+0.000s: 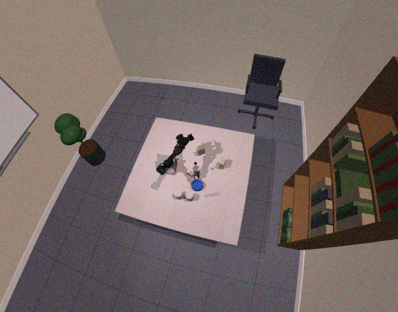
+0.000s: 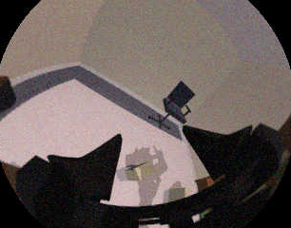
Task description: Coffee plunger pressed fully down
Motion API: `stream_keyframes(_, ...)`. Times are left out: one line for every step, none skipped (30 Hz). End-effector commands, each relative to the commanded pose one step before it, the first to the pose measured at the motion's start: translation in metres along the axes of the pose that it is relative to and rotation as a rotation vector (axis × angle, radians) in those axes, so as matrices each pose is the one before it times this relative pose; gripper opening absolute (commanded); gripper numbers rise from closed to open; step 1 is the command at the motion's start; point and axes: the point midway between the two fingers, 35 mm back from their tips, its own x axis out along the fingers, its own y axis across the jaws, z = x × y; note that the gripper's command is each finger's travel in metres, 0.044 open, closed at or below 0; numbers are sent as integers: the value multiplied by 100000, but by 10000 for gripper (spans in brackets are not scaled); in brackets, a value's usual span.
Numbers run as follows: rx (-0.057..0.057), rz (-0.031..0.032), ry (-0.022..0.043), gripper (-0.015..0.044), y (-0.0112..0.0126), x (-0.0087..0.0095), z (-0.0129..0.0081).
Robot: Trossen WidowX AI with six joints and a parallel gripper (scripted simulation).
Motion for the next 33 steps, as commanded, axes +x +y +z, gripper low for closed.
stream_keyframes(60220, -31866, 48556, 440, -1843, -5774, -6296)
stream_keyframes(3514, -2368, 1786, 440, -361, -181, -318)
stream_keyframes(3421, -2420, 1624, 440, -382, -187, -298)
stream_keyframes(3595, -2528, 1590, 440, -395, -184, -299)
stream_keyframes(3470, -2631, 1410, 440, -424, -187, -271)
stream_keyframes(3531, -2681, 1391, 440, -431, -180, -275)
stream_keyframes(3558, -2766, 1291, 440, -451, -181, -264)
stream_keyframes(3944, -2769, 1845, 440, -411, -208, -370)
stream_keyframes(3873, -2789, 1579, 440, -435, -202, -329)
stream_keyframes(3704, -2851, 1399, 440, -446, -198, -308)
stream_keyframes(3599, -2875, 1174, 440, -462, -192, -276)
stream_keyframes(3496, -2879, 956, 440, -475, -186, -243)
stream_keyframes(3400, -2872, 748, 440, -485, -181, -210)
stream_keyframes(3327, -2866, 554, 440, -495, -176, -179)
stream_keyframes(3270, -2838, 371, 440, -503, -170, -150)
stream_keyframes(3239, -2863, 190, 440, -515, -168, -120)
stream_keyframes(3198, -2846, 15, 440, -523, -163, -91)
stream_keyframes(3174, -2832, -156, 440, -530, -159, -62)
stream_keyframes(3175, -2829, -325, 440, -540, -156, -33)
stream_keyframes(3163, -2804, -490, 440, -546, -153, -4)
stream_keyframes(3166, -2782, -656, 440, -552, -149, 26)
stream_keyframes(3160, -2742, -818, 440, -555, -145, 56)
stream_keyframes(3172, -2707, -984, 440, -559, -140, 87)
stream_keyframes(3087, -2508, -1300, 440, -556, -72, 188)
stream_keyframes(3130, -2502, -1390, 440, -560, -71, 205)
stream_keyframes(3214, -2526, -1502, 440, -569, -72, 225)
stream_keyframes(3298, -2540, -1624, 440, -577, -75, 246)
stream_keyframes(3404, -2557, -1766, 440, -587, -79, 271)
stream_keyframes(3519, -2562, -1929, 440, -596, -87, 296)
stream_keyframes(1195, -839, -686, 440, -195, -37, 104)
stream_keyframes(399, -264, -239, 440, -61, -22, 31)
stream_keyframes(3, 24, 31, 440, 11, 80, -119)
stream_keyframes(4, 41, 52, 440, 18, 142, -212)
